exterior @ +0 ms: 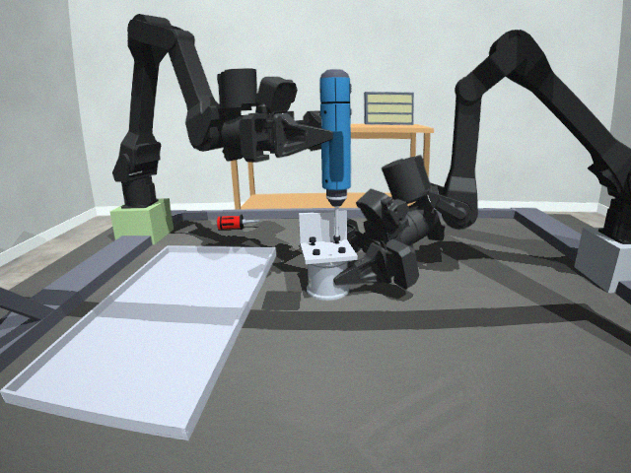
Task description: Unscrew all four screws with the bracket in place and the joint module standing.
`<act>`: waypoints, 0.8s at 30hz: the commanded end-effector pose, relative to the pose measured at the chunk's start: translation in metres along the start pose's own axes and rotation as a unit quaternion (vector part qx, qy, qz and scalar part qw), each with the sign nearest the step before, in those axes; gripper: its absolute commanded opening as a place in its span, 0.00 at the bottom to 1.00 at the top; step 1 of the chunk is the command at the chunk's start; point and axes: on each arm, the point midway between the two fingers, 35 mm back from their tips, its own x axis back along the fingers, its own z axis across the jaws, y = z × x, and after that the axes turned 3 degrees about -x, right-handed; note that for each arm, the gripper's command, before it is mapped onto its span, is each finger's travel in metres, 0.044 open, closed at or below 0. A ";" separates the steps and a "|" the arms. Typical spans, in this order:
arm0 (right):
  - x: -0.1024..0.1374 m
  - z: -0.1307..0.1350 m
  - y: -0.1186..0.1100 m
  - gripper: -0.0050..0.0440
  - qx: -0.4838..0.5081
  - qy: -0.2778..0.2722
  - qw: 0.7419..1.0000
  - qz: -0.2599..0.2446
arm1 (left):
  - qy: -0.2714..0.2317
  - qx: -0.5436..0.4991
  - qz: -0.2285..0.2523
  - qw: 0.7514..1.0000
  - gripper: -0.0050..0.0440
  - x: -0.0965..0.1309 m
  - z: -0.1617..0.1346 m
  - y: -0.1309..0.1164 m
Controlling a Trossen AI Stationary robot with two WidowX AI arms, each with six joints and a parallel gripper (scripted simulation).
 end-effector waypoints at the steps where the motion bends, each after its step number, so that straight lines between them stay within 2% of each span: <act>1: 0.000 -0.003 0.013 0.59 0.010 -0.002 1.000 -0.013 | 0.000 -0.001 -0.001 1.000 0.43 -0.001 0.000 0.003; 7: 0.000 -0.003 0.013 0.59 0.010 -0.002 1.000 -0.013 | 0.000 -0.001 -0.001 1.000 0.43 -0.001 0.000 0.003; 9: 0.000 -0.003 0.013 0.59 0.010 -0.002 1.000 -0.013 | 0.000 0.001 -0.012 1.000 0.43 -0.003 0.001 0.018; 11: 0.000 -0.003 0.013 0.59 0.010 -0.002 1.000 -0.013 | -0.001 0.006 0.008 1.000 0.43 0.000 0.000 0.000; 14: 0.000 -0.003 0.013 0.59 0.010 -0.002 1.000 -0.013 | -0.001 0.006 0.010 1.000 0.43 0.002 -0.001 -0.009; 24: 0.000 -0.003 0.013 0.59 0.010 -0.002 1.000 -0.013 | -0.001 0.004 0.007 1.000 0.43 -0.002 0.000 -0.006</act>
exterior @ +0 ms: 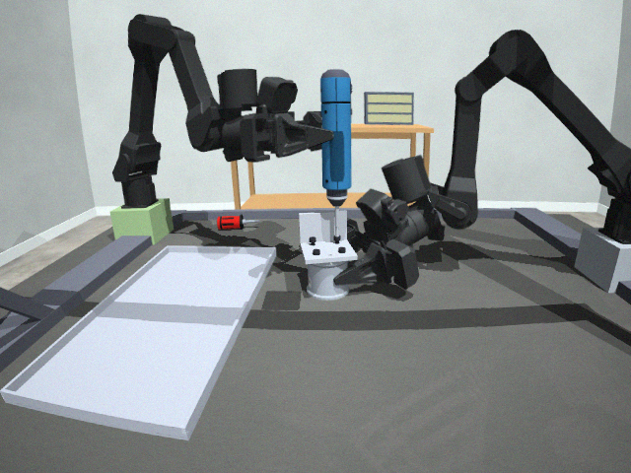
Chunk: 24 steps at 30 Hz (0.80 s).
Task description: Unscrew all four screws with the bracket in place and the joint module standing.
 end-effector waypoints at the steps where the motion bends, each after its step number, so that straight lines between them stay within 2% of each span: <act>1: 0.000 -0.003 0.013 0.59 0.010 -0.002 1.000 -0.013 | -0.002 0.001 0.002 1.000 0.43 -0.001 -0.001 0.000; 4: 0.000 -0.003 0.013 0.59 0.010 -0.002 1.000 -0.013 | -0.002 0.001 0.002 1.000 0.43 -0.001 -0.001 0.004; 7: 0.000 -0.003 0.013 0.59 0.010 -0.002 1.000 -0.013 | -0.001 0.000 -0.009 1.000 0.43 -0.002 0.000 0.019; 14: 0.000 -0.003 0.013 0.59 0.010 -0.002 1.000 -0.013 | -0.001 0.000 -0.009 1.000 0.43 -0.002 0.001 0.030; 21: 0.000 -0.003 0.013 0.59 0.010 -0.002 1.000 -0.013 | -0.001 0.000 -0.005 1.000 0.43 0.000 0.000 0.026; 24: 0.000 -0.003 0.013 0.74 0.010 -0.002 1.000 -0.013 | -0.001 0.000 -0.004 1.000 0.43 0.000 0.000 0.025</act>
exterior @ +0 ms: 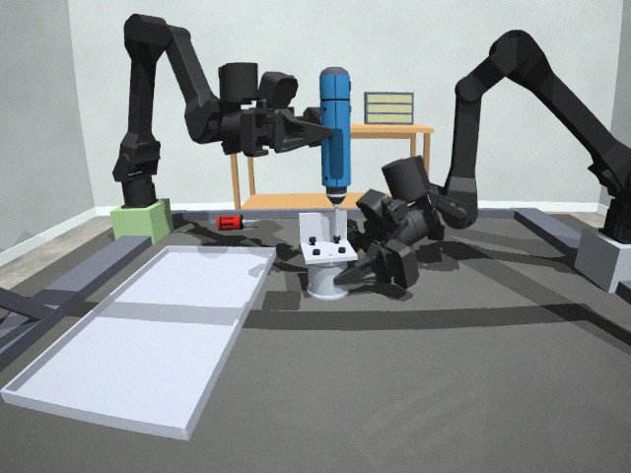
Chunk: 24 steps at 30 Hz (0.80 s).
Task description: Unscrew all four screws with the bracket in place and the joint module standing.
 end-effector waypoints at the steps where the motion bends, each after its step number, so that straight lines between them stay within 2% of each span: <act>1: 0.000 -0.003 0.013 0.74 0.010 -0.002 1.000 -0.013 | -0.001 -0.001 -0.024 1.000 0.43 0.000 0.000 0.021; 2: 0.000 -0.003 0.013 0.74 0.010 -0.002 1.000 -0.013 | -0.001 -0.001 -0.024 1.000 0.43 0.000 0.000 0.021; 6: 0.009 -0.003 0.018 0.92 0.015 -0.003 1.000 -0.016 | -0.001 -0.001 -0.019 1.000 0.43 -0.001 -0.001 0.016; 13: 0.025 -0.003 0.017 0.92 0.015 -0.003 1.000 -0.016 | -0.001 -0.001 -0.019 1.000 0.43 -0.001 -0.001 0.016; 17: 0.050 -0.003 0.015 0.92 0.015 -0.003 1.000 -0.015 | -0.001 -0.001 -0.019 1.000 0.43 -0.001 -0.001 0.016; 19: 0.050 -0.003 0.015 0.92 0.015 -0.003 1.000 -0.015 | -0.001 -0.001 -0.019 1.000 0.43 -0.001 -0.001 0.016; 24: 0.055 -0.017 0.017 0.67 0.019 -0.021 1.000 -0.011 | -0.001 -0.001 -0.019 1.000 0.43 -0.001 -0.001 0.016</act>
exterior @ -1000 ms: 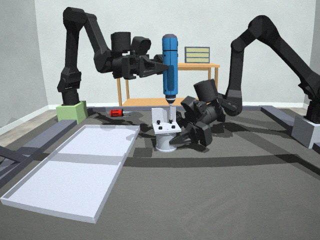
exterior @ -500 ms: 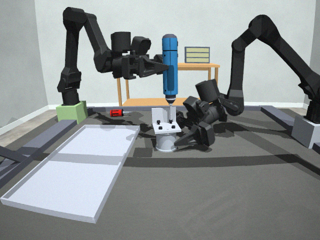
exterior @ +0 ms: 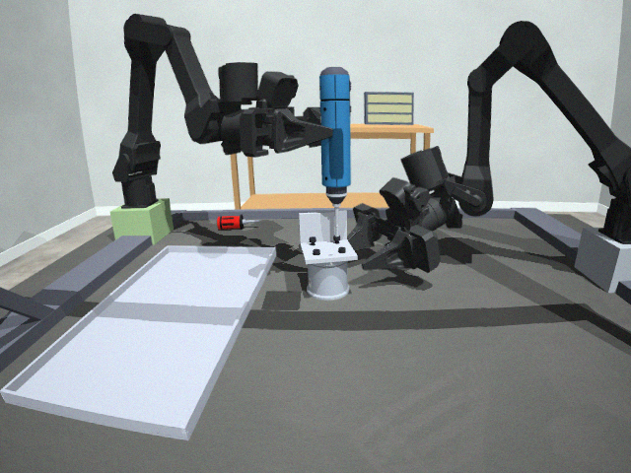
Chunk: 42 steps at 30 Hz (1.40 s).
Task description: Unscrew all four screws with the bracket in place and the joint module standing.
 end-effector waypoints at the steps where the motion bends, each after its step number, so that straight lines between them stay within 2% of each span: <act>1: 0.011 -0.019 0.021 0.62 0.022 -0.026 0.999 -0.012 | -0.001 -0.001 -0.019 1.000 0.43 -0.001 -0.001 0.016; 3: 0.022 -0.042 0.034 0.53 0.042 -0.057 0.997 -0.019 | -0.001 -0.001 -0.019 1.000 0.43 -0.001 -0.001 0.016; 5: 0.026 -0.059 0.057 0.43 0.064 -0.084 0.994 -0.026 | -0.001 -0.001 -0.019 1.000 0.43 -0.001 -0.001 0.016; 8: 0.036 -0.080 0.070 0.31 0.025 -0.123 0.992 -0.025 | -0.001 -0.001 -0.019 1.000 0.43 -0.001 -0.001 0.016; 10: 0.045 -0.096 0.076 0.31 -0.014 -0.154 0.988 -0.024 | -0.001 -0.001 -0.019 1.000 0.43 -0.001 -0.001 0.016; 12: 0.045 -0.096 0.076 0.31 -0.014 -0.154 0.988 -0.024 | -0.001 -0.001 -0.019 1.000 0.43 -0.001 -0.001 0.016; 17: 0.071 -0.134 0.087 0.31 -0.115 -0.230 0.966 -0.030 | -0.001 -0.001 -0.019 1.000 0.43 -0.001 -0.001 0.016; 22: 0.103 -0.166 0.097 0.31 -0.211 -0.304 0.928 -0.048 | -0.001 -0.001 -0.019 1.000 0.43 -0.001 -0.001 0.016; 27: 0.140 -0.194 0.107 0.31 -0.300 -0.374 0.874 -0.079 | -0.001 -0.001 -0.019 1.000 0.43 -0.001 -0.001 0.016; 29: 0.140 -0.194 0.107 0.31 -0.300 -0.374 0.874 -0.079 | -0.001 -0.001 -0.019 1.000 0.43 -0.001 -0.001 0.016; 32: 0.155 -0.202 0.122 0.31 -0.338 -0.403 0.845 -0.099 | -0.001 -0.001 -0.019 1.000 0.43 -0.001 -0.001 0.016; 39: 0.162 -0.186 0.191 0.31 -0.375 -0.430 0.809 -0.143 | -0.001 -0.001 -0.019 1.000 0.43 -0.001 -0.001 0.016; 42: 0.146 -0.159 0.229 0.31 -0.357 -0.413 0.825 -0.145 | -0.001 -0.001 -0.019 1.000 0.43 -0.001 -0.001 0.016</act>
